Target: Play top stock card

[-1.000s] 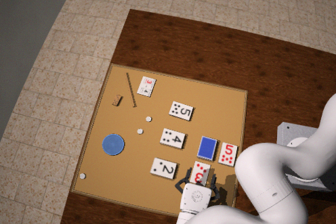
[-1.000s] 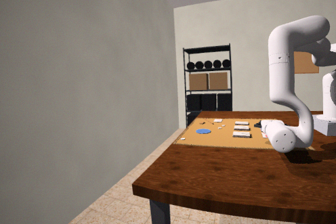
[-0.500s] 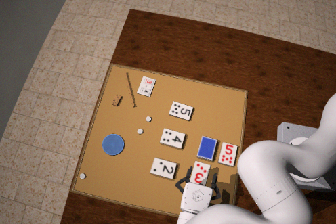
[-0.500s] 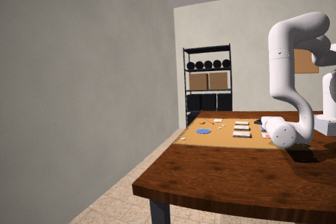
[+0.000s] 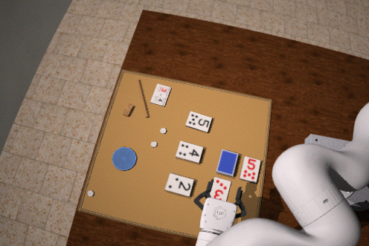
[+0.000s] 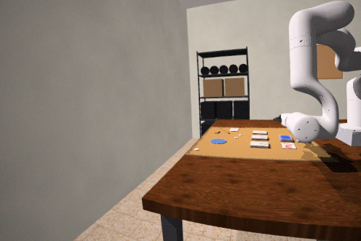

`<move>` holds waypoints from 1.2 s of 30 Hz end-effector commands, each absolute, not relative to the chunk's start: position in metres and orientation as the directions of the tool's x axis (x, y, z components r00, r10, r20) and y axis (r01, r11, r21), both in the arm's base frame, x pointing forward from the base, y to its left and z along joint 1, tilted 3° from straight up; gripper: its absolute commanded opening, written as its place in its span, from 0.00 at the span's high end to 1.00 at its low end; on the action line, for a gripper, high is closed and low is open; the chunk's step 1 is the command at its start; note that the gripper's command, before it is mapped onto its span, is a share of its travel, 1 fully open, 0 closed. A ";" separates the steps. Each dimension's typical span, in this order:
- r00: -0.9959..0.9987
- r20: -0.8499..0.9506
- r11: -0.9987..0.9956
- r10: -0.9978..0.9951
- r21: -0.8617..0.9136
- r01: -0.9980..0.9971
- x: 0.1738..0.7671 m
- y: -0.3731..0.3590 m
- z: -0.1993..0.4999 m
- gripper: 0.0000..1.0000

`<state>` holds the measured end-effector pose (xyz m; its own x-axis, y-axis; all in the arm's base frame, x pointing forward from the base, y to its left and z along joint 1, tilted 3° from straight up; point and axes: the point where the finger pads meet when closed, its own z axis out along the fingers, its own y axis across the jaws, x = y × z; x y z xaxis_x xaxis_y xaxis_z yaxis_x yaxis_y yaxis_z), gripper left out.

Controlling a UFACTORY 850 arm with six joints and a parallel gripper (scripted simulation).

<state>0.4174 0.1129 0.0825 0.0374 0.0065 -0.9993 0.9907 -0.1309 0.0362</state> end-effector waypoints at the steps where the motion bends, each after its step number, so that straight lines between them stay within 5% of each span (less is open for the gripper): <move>1: 0.039 -0.999 -0.131 0.007 0.037 0.991 0.417 0.114 0.094 0.00; 20: 0.042 -0.998 -0.131 0.035 0.037 0.991 0.417 0.114 0.102 0.00; 36: 0.079 -0.939 -0.131 0.334 0.037 0.991 0.417 0.114 0.101 0.00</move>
